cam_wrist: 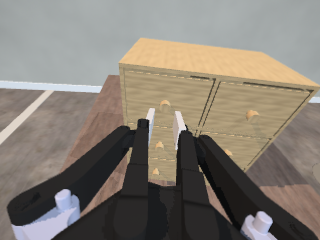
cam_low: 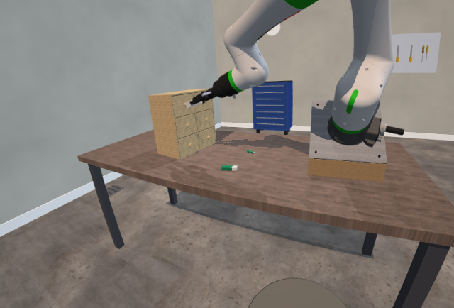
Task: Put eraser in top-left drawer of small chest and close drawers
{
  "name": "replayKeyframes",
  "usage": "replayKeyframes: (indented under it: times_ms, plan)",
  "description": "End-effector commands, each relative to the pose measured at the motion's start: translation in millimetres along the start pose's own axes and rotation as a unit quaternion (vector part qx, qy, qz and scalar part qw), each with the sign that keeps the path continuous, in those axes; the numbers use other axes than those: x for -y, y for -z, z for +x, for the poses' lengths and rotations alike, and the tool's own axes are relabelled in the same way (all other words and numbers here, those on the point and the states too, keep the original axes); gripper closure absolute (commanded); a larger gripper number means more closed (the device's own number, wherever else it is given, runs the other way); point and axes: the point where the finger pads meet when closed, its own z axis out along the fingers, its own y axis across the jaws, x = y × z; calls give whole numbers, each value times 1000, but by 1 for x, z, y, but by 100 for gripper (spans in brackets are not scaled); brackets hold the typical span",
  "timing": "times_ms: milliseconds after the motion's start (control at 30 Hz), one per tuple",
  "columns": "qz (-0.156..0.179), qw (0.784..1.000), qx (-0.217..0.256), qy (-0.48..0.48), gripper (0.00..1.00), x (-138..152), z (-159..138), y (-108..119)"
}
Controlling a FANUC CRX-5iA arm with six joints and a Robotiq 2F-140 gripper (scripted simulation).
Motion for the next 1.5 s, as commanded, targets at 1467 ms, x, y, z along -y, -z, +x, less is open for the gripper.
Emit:
replayKeyframes:
  times_ms: [1467]
  plan:
    - [0,1000,0,0,80,0,12,-31]
